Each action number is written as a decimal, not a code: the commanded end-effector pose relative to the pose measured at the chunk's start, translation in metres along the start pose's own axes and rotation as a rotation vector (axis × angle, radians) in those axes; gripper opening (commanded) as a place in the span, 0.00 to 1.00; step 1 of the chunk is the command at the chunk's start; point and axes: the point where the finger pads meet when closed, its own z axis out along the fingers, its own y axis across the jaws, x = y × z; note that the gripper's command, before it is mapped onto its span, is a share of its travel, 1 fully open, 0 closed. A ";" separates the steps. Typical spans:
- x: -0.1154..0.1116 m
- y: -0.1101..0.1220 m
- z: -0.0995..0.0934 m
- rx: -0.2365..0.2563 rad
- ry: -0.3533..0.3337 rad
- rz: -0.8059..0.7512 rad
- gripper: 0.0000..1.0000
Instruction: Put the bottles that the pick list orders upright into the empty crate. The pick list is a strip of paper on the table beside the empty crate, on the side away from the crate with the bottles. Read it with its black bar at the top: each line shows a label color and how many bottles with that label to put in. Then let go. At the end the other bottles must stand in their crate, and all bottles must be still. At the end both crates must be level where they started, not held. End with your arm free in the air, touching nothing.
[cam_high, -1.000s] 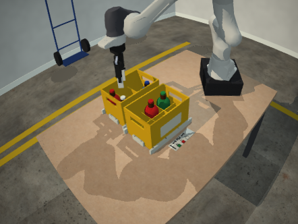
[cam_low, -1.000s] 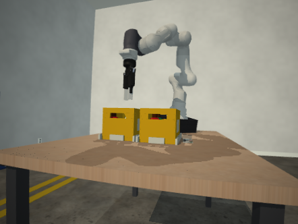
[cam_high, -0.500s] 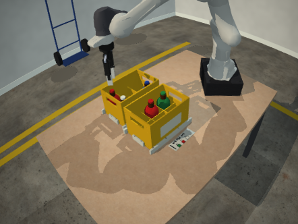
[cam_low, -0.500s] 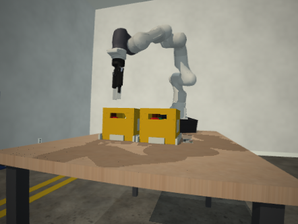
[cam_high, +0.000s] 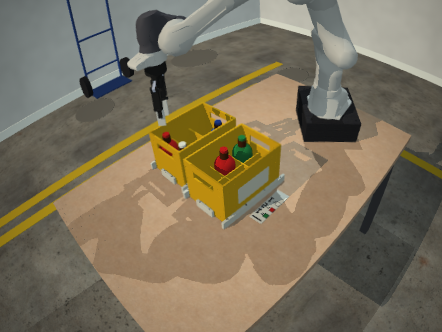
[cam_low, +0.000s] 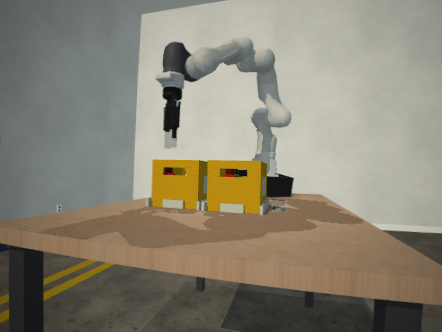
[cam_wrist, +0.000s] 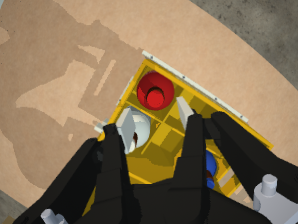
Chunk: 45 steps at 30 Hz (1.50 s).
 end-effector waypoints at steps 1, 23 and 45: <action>-0.001 0.000 0.005 -0.001 -0.005 -0.012 0.38; -0.001 0.000 0.032 -0.001 -0.005 -0.012 0.38; -0.001 0.000 0.057 -0.001 -0.005 -0.012 0.38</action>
